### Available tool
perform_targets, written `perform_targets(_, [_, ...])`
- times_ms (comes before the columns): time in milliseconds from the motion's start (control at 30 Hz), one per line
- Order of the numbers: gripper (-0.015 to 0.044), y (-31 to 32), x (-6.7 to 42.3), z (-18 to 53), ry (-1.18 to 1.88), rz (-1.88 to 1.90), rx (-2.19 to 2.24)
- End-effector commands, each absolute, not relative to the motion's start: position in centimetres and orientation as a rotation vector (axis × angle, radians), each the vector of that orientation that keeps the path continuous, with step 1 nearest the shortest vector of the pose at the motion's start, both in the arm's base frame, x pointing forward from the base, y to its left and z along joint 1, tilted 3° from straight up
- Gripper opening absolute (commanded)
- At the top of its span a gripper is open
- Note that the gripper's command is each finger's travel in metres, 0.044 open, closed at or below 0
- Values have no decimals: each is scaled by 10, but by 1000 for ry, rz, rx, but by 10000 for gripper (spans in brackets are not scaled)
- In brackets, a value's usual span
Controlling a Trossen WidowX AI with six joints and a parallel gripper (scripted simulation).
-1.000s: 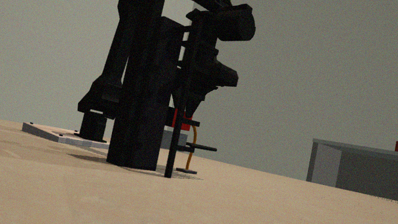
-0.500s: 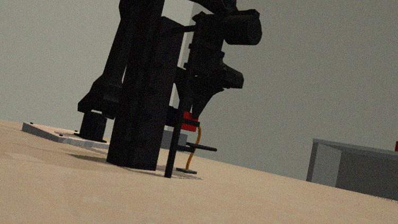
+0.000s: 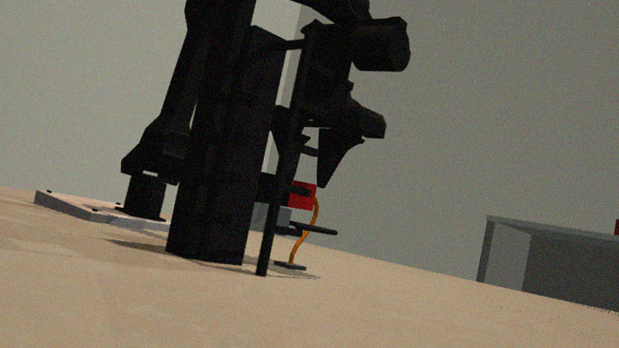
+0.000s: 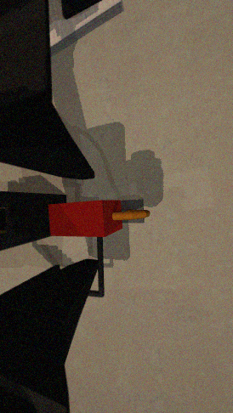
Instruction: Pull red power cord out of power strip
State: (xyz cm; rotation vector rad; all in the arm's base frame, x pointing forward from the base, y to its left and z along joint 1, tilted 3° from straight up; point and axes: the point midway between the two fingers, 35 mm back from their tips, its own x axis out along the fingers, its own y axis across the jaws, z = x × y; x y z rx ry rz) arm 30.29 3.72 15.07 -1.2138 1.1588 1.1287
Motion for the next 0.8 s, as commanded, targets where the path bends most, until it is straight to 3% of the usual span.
perform_targets(0, [368,40,303,151,1153,1133,-1214])
perform_targets(100, [440,58,305,155,1152,1134,-1212])
perform_targets(267, [440,98,304,164,1149,1136,-1210])
perform_targets(767, [440,98,304,164,1149,1136,-1210])
